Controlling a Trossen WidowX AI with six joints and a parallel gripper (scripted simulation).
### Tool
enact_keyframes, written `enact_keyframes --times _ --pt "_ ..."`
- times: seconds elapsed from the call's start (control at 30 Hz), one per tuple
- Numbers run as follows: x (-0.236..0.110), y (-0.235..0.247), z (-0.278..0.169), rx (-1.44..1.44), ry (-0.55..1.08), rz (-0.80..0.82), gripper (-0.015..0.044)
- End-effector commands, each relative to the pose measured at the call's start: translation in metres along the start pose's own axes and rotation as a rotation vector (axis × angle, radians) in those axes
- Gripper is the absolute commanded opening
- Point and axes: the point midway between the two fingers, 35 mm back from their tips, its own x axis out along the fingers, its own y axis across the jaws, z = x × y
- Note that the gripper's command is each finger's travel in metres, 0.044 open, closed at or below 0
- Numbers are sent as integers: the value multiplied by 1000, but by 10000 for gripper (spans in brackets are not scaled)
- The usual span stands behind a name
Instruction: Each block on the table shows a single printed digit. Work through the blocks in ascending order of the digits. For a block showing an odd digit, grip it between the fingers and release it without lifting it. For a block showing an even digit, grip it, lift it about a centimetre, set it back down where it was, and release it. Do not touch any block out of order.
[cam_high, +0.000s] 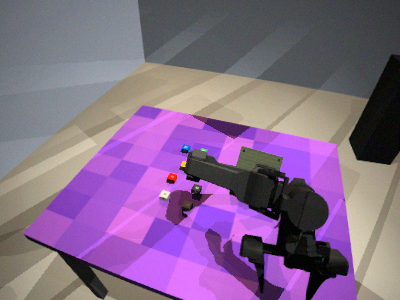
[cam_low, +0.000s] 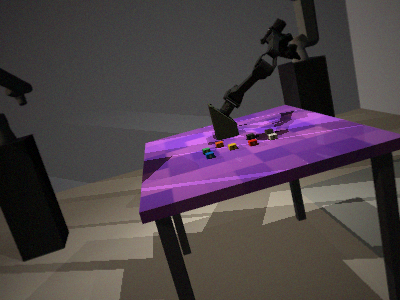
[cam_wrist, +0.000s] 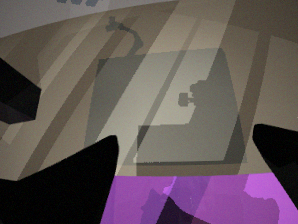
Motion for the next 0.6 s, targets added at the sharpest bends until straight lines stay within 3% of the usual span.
enact_keyframes --times 0.0,0.2,0.57 --pt "0 0 0 0 0 -2 400" --pt "19 -5 1 -29 17 -98 400" --pt "87 -39 -27 -275 182 -370 400"
